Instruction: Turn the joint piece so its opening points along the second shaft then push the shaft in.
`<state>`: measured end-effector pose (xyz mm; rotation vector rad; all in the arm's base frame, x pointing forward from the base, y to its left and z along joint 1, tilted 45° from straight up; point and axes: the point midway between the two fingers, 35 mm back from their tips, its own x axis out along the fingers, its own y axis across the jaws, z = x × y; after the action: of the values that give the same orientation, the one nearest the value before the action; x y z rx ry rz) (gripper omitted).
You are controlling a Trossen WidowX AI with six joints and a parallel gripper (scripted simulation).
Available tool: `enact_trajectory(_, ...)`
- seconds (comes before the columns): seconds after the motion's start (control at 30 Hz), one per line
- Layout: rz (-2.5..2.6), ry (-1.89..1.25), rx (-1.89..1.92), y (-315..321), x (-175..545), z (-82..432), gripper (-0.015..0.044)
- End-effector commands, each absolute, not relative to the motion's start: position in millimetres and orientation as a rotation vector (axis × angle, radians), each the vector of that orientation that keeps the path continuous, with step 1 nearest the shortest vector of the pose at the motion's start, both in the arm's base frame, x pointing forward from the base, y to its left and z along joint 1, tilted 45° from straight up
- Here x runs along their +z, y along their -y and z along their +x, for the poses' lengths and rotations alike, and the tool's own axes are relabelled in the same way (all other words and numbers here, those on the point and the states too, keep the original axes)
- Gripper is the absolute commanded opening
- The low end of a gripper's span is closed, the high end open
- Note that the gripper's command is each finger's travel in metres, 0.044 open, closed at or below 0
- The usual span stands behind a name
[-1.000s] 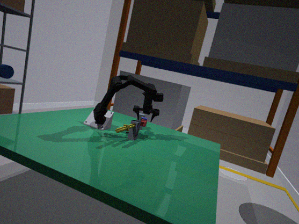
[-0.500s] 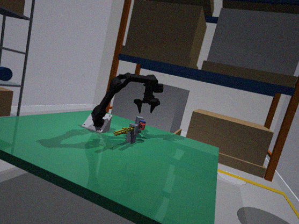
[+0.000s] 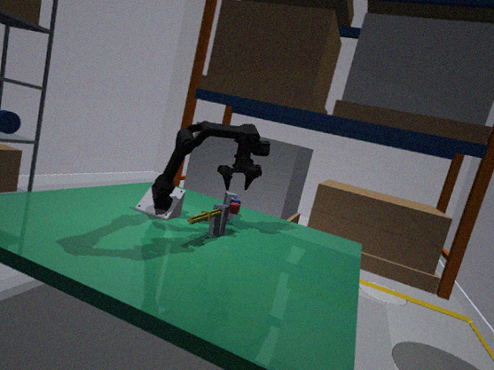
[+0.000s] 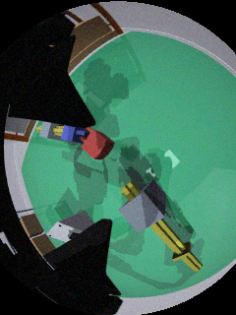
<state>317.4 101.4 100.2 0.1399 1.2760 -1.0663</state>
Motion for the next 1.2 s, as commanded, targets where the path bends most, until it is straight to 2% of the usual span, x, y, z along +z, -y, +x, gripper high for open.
enact_trajectory(0.0, 0.113, -1.283, -1.057, -98.2, 101.7, 313.2, 0.0440)
enact_trajectory(0.2, 0.145, -1.259, -1.087, -97.4, 100.7, 313.1, 0.0440)
enact_trajectory(1.17, 0.716, -0.743, -1.546, -82.2, 82.8, 308.8, 0.0440)
